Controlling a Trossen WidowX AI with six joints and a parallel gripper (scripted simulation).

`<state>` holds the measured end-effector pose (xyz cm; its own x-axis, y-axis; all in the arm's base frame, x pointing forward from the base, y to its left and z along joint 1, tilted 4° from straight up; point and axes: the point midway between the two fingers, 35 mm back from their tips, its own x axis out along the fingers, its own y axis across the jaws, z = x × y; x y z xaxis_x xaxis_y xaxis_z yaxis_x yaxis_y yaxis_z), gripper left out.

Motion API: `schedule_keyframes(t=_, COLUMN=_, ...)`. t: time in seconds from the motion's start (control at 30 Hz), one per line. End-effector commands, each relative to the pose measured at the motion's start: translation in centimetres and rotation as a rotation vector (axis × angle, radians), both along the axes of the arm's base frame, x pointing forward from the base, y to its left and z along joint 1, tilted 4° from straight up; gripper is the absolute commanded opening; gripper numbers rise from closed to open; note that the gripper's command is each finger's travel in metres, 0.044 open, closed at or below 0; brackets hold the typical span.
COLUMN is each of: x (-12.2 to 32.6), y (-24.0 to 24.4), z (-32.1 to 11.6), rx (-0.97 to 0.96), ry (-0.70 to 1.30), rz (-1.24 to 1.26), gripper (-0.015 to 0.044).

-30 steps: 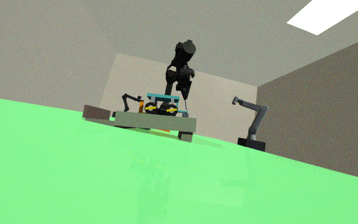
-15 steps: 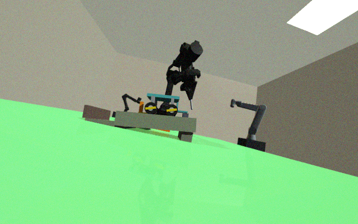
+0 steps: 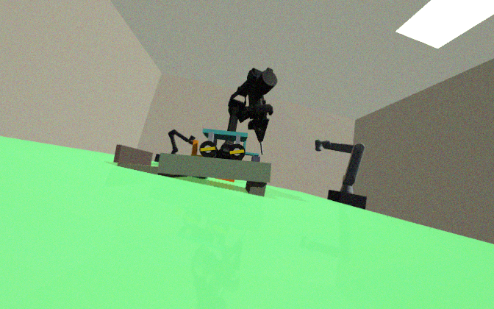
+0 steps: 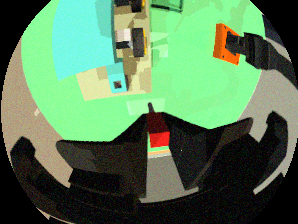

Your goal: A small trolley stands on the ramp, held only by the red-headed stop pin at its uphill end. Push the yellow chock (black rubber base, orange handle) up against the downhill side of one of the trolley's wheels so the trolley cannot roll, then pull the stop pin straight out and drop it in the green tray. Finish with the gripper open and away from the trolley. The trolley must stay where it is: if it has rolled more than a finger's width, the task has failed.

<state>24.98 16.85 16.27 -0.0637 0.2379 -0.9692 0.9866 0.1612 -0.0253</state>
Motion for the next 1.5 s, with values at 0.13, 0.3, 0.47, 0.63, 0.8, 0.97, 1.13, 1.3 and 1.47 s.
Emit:
schedule_keyframes(t=0.13, x=-2.8, y=-0.1, z=0.2, rx=0.006, ry=-0.004, rz=-0.001, gripper=0.0)
schedule_keyframes(t=0.3, x=-4.0, y=-0.2, z=0.4, rx=0.006, ry=-0.003, rz=-0.001, gripper=0.0)
schedule_keyframes(t=0.47, x=-3.8, y=-0.7, z=0.3, rx=0.005, ry=-0.003, rz=-0.001, gripper=0.0)
schedule_keyframes(t=0.63, x=-3.4, y=-2.8, z=-0.1, rx=0.003, ry=-0.004, rz=-0.001, gripper=0.0)
schedule_keyframes(t=0.8, x=-2.9, y=-4.8, z=-0.5, rx=0.001, ry=-0.004, rz=-0.001, gripper=0.0)
schedule_keyframes(t=0.97, x=-2.5, y=-6.8, z=-0.8, rx=-0.001, ry=-0.005, rz=-0.001, gripper=0.0)
schedule_keyframes(t=1.13, x=-2.1, y=-8.9, z=-1.0, rx=-0.003, ry=-0.005, rz=-0.001, gripper=0.0)
schedule_keyframes(t=1.3, x=-1.8, y=-10.8, z=-1.2, rx=-0.005, ry=-0.006, rz=-0.001, gripper=0.0)
schedule_keyframes(t=1.47, x=-1.5, y=-12.8, z=-1.3, rx=-0.007, ry=-0.006, rz=-0.001, gripper=0.0)
